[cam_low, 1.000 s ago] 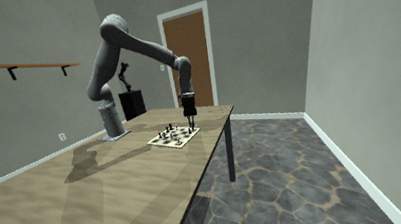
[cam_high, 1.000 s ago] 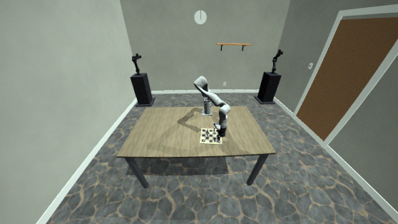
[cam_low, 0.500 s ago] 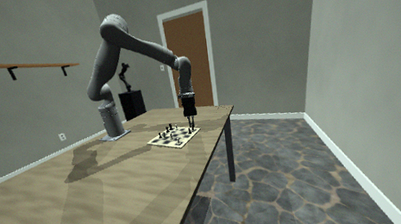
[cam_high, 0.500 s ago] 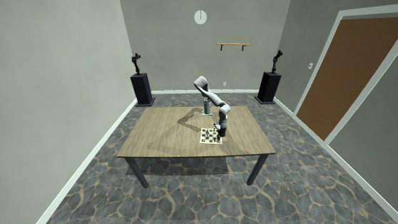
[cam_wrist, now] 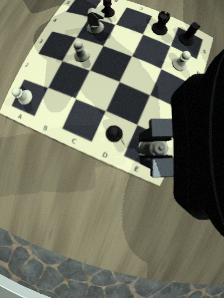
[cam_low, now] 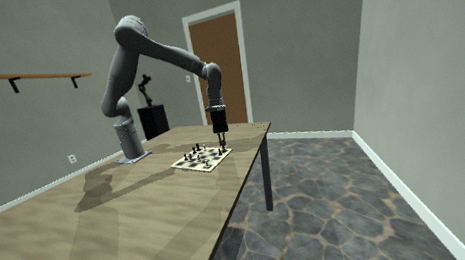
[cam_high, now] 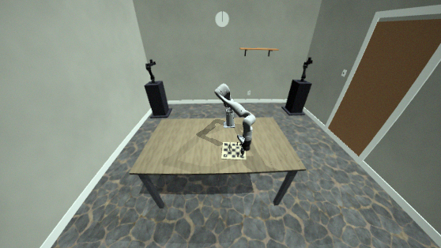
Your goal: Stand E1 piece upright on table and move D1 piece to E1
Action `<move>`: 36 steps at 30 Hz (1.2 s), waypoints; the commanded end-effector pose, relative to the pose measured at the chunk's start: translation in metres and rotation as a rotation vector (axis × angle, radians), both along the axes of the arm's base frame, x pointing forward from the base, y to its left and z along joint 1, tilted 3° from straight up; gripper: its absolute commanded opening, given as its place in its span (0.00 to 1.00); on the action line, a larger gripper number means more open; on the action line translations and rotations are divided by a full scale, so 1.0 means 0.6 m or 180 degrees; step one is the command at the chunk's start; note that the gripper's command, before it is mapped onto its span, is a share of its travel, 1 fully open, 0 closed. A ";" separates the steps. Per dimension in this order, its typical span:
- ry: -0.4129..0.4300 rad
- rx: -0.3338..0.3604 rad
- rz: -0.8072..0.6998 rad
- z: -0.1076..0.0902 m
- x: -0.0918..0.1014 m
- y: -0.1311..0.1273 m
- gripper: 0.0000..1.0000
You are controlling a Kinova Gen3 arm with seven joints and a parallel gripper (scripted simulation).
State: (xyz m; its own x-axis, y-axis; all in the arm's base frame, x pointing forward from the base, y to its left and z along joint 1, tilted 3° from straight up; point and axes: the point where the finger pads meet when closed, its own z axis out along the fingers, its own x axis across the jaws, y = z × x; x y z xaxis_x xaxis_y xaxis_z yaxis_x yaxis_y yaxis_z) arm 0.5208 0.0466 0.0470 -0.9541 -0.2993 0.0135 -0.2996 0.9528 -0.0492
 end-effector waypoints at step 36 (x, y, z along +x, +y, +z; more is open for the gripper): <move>-0.0019 -0.0005 0.0012 0.147 0.001 0.008 0.00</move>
State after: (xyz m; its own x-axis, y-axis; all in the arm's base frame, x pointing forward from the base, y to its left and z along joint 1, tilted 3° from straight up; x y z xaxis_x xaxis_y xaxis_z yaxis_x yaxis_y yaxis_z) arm 0.5228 0.0518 0.1321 -0.9557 -0.2941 0.0053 -0.2940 0.9543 -0.0531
